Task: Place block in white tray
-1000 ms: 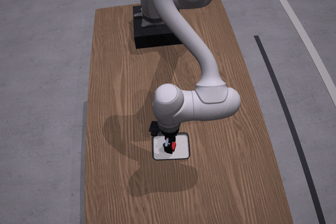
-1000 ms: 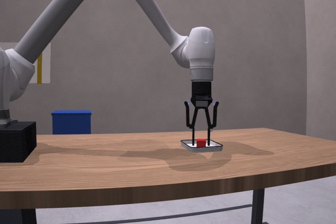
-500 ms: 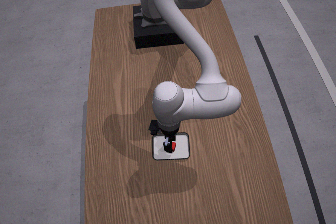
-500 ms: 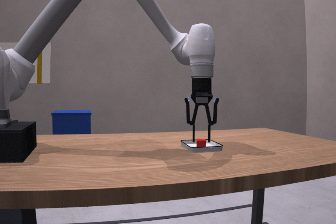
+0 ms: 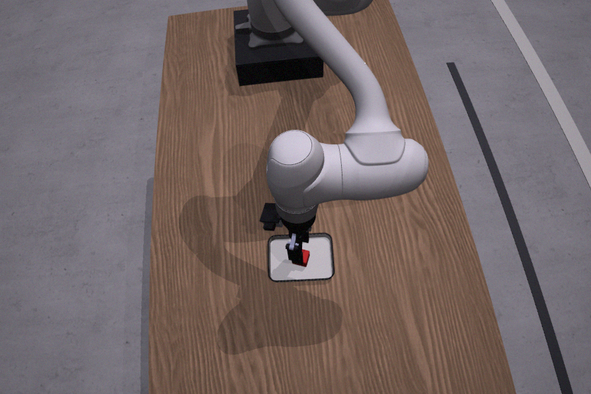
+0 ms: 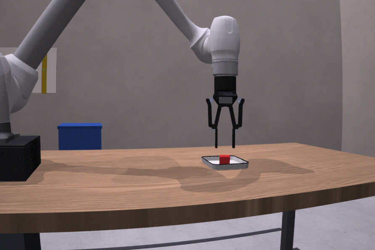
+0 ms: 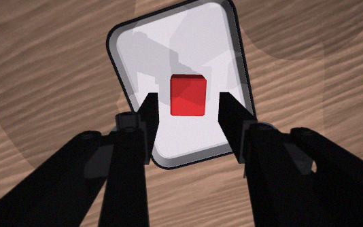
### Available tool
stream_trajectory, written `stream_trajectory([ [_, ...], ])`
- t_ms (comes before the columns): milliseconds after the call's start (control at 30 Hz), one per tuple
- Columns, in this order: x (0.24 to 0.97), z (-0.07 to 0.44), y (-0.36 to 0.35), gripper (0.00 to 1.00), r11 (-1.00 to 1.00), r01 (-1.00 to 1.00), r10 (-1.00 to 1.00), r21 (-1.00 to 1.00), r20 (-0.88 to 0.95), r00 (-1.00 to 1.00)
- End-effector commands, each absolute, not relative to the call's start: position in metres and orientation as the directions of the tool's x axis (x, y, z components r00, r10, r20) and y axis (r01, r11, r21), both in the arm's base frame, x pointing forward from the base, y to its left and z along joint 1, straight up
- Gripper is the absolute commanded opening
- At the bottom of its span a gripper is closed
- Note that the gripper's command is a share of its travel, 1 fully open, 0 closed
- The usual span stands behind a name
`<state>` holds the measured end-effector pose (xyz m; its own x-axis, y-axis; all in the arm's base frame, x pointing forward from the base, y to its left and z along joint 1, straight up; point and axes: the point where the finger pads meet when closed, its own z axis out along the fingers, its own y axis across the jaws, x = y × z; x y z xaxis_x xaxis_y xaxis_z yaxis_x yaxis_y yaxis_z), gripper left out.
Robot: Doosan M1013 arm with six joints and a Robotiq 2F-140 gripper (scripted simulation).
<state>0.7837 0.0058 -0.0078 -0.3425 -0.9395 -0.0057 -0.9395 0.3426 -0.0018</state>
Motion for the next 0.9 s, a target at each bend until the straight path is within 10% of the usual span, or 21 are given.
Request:
stream_trajectory([
  [0, 0.783, 0.001, 0.006, 0.41, 0.343, -0.939, -0.939, -0.001, -0.005, -0.343],
  [600, 0.754, 0.002, 0.004, 0.41, 0.342, -0.940, -0.940, -0.003, -0.005, -0.342],
  [867, 0.574, -0.002, 0.004, 0.41, 0.343, -0.940, -0.939, -0.003, -0.006, -0.343],
])
